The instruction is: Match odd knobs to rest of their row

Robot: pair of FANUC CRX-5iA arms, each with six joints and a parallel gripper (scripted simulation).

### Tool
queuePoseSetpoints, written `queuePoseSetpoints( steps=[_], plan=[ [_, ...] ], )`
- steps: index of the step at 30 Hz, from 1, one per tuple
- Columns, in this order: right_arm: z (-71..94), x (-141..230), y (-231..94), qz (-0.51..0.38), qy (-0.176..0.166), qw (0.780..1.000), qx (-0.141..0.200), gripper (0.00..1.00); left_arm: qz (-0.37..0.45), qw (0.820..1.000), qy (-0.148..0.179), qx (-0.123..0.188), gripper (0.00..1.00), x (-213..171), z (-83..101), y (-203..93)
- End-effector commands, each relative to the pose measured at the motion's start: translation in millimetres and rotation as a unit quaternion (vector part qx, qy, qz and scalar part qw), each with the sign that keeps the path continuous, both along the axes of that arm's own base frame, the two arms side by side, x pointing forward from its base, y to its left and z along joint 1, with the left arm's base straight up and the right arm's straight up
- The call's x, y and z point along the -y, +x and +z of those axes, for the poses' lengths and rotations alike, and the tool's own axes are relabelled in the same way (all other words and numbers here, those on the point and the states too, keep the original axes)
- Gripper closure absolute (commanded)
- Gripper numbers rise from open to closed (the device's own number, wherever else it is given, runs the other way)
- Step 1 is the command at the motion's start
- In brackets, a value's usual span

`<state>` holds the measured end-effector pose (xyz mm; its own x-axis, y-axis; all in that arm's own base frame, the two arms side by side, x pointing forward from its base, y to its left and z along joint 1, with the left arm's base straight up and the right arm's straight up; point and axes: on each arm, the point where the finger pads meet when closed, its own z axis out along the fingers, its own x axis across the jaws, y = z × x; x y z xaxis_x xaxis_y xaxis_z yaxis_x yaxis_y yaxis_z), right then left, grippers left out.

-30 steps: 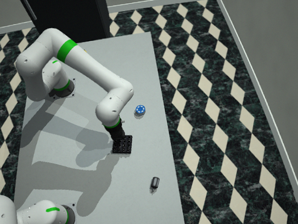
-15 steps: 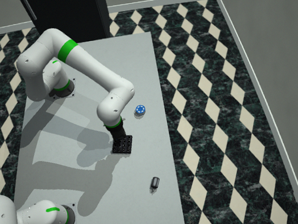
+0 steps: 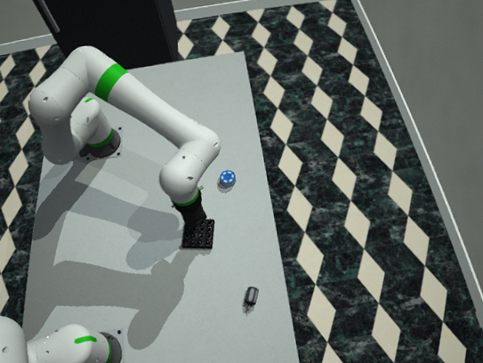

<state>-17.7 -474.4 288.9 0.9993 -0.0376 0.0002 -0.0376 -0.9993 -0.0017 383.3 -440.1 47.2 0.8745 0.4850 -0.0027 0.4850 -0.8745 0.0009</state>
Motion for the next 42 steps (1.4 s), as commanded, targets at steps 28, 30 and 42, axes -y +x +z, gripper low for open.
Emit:
queuePoseSetpoints(
  steps=[28,30,42],
  plan=[
    [0.8,0.2,-0.1,0.000,-0.001,1.000,0.000,0.00,0.325,0.946,0.000,0.001,0.70,0.6,1.3,0.4],
    [0.8,0.2,-0.1,0.000,-0.001,1.000,0.000,0.00,0.342,0.940,0.000,0.001,0.70,0.6,1.3,0.4],
    [0.8,0.2,-0.1,0.000,-0.001,1.000,0.000,0.00,0.405,0.914,0.000,0.001,0.70,0.6,1.3,0.4]
  ],
)
